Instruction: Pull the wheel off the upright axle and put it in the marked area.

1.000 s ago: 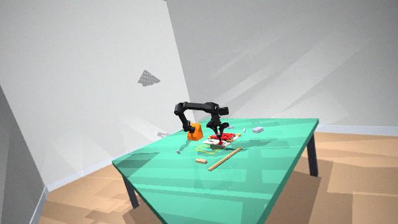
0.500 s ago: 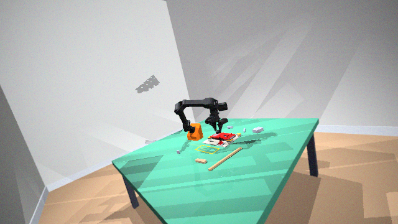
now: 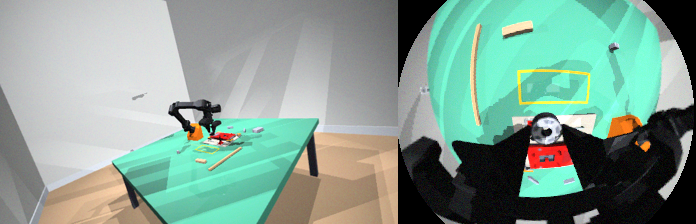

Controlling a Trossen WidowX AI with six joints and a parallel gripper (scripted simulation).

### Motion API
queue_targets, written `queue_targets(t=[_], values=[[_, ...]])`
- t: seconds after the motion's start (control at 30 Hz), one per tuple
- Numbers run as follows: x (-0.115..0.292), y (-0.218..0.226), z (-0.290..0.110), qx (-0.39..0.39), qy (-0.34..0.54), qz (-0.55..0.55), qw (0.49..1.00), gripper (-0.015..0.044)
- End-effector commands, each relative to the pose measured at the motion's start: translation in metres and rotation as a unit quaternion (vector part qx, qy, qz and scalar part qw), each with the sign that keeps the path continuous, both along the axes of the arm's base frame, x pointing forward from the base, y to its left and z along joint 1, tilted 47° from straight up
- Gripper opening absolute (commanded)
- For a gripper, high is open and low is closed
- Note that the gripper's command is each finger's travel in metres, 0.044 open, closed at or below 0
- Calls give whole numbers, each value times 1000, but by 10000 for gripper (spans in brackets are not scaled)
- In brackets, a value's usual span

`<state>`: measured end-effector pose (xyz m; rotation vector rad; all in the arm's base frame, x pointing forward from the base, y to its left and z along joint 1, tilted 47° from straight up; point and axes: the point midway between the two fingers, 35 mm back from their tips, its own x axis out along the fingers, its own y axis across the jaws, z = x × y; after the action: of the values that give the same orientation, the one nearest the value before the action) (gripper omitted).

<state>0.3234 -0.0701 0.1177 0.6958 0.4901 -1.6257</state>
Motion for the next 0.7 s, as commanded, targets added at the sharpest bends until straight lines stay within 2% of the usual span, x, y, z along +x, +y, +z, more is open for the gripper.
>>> queue_targets(t=[0.0,0.4,0.67], values=[[-9,-6,11,-1,-1,2,1000,0],[-41,-25,38,-2,-2,2,1000,0],[-43,-34,31,-2,-2,2,1000,0]])
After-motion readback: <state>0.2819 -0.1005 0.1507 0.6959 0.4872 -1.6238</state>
